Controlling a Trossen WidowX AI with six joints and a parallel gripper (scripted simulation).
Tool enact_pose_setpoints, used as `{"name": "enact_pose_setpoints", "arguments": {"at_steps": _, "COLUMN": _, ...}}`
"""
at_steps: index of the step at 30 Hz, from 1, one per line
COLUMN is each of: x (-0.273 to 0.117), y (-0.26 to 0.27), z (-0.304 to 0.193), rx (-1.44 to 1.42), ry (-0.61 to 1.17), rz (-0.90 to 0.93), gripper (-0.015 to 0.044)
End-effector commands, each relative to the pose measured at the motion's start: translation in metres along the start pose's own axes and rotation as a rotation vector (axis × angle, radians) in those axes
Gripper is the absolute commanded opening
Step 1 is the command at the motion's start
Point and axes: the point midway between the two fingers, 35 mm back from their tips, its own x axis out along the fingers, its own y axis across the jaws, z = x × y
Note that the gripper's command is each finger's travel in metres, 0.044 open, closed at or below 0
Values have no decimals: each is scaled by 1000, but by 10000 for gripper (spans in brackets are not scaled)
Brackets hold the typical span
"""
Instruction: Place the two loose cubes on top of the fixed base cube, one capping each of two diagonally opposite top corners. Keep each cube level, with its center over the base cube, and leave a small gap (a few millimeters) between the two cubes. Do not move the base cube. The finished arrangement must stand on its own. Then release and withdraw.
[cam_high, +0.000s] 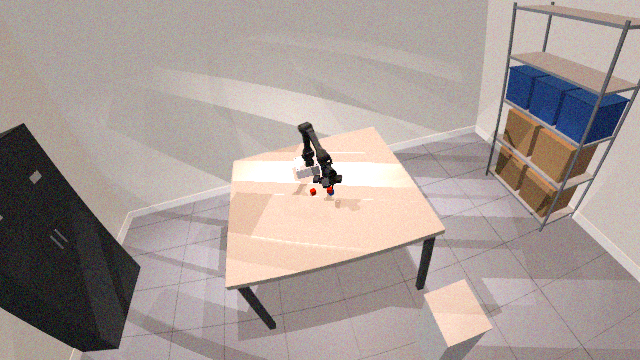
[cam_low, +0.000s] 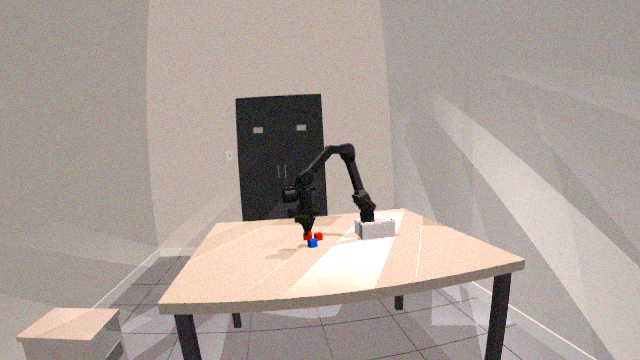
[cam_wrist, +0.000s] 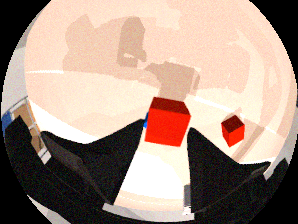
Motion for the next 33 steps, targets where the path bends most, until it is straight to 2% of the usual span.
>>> {"name": "enact_pose_setpoints", "arguments": {"at_steps": 1, "x": -8, "y": 1, "z": 1, "rx": 1, "ry": -5, "rz": 4, "gripper": 205}}
{"name": "enact_pose_setpoints", "arguments": {"at_steps": 19, "x": -25, "y": 1, "z": 1, "rx": 1, "ry": -5, "rz": 4, "gripper": 205}}
{"name": "enact_pose_setpoints", "arguments": {"at_steps": 20, "x": -23, "y": -1, "z": 1, "rx": 9, "ry": -3, "rz": 2, "gripper": 231}}
{"name": "enact_pose_setpoints", "arguments": {"at_steps": 22, "x": -28, "y": -13, "z": 2, "rx": 95, "ry": -4, "rz": 2, "gripper": 265}}
{"name": "enact_pose_setpoints", "arguments": {"at_steps": 33, "x": -62, "y": -111, "z": -13, "rx": 836, "ry": -10, "rz": -4, "gripper": 265}}
